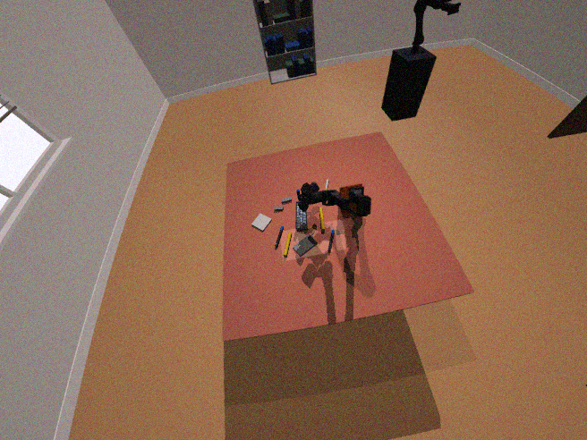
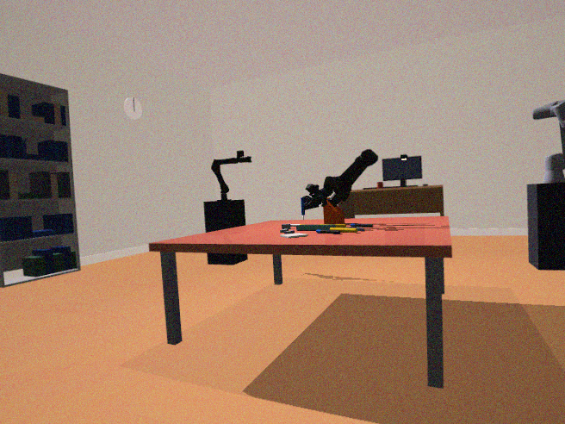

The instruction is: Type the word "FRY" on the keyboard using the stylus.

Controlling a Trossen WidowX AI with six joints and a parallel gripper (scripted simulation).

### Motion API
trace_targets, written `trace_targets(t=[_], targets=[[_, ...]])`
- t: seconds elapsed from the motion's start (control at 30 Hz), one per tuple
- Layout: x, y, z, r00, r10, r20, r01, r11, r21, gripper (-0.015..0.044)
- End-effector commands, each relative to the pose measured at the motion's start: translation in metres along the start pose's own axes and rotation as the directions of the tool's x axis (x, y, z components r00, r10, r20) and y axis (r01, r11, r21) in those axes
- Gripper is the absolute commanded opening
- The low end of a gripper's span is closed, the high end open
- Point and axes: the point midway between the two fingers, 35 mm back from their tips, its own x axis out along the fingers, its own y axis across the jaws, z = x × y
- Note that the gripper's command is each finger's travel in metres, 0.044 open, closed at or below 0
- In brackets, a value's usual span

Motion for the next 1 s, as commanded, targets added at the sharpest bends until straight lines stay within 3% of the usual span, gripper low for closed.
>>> trace_targets(t=[0.0,0.37,0.47,0.97], targets=[[0.002,-0.004,-0.004,1.0,-0.002,-0.008,0.002,1.0,-0.003,0.0],[0.01,-0.004,-0.019,1.0,-0.001,-0.008,0.001,1.0,-0.002,0.0],[0.011,-0.005,-0.02,1.0,-0.002,-0.009,0.002,1.0,-0.002,0.0079],[0.013,-0.005,-0.025,1.0,-0.002,-0.009,0.002,1.0,-0.002,0.0081]])
